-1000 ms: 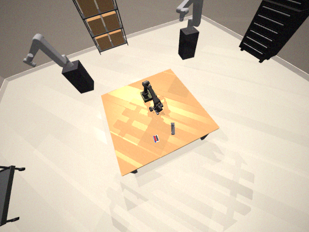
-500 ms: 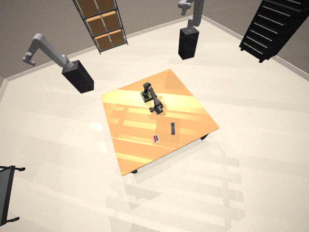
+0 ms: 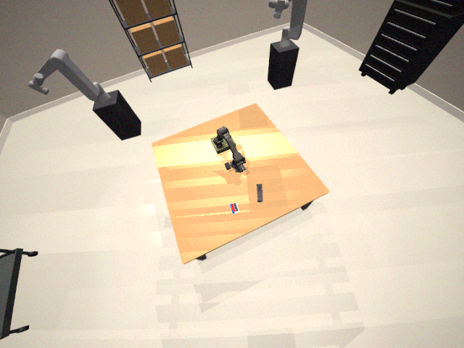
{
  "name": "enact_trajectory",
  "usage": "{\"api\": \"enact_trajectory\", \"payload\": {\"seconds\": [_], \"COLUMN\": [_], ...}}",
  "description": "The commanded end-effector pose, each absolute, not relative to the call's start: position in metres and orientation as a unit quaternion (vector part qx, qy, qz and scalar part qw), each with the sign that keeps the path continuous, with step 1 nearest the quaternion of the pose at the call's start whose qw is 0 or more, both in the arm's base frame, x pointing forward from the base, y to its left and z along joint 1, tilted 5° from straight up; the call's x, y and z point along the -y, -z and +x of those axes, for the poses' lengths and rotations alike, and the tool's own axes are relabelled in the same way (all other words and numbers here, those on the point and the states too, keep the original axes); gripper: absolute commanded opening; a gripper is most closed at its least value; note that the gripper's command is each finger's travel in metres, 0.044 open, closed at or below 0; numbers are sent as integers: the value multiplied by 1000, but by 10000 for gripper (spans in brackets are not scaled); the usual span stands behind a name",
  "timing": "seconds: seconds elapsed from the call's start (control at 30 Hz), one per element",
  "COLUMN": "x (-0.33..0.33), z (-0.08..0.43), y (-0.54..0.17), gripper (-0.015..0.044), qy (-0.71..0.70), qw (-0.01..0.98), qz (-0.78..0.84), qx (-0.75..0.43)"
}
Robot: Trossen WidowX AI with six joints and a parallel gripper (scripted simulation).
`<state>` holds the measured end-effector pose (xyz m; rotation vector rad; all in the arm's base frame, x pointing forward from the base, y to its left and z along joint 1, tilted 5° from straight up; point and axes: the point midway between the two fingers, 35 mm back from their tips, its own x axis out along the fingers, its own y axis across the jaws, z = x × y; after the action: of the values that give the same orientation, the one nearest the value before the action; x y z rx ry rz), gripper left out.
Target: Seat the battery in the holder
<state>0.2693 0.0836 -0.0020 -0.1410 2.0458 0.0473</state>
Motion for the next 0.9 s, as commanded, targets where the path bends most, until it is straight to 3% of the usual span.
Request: {"api": "enact_trajectory", "payload": {"seconds": [0.0,0.87], "x": [-84,-86], "z": [271,282], "y": [4,11], "gripper": [61,61], "qy": [-22,-19], "qw": [509,482], "qz": [-59,-65], "qx": [-858,-874]}}
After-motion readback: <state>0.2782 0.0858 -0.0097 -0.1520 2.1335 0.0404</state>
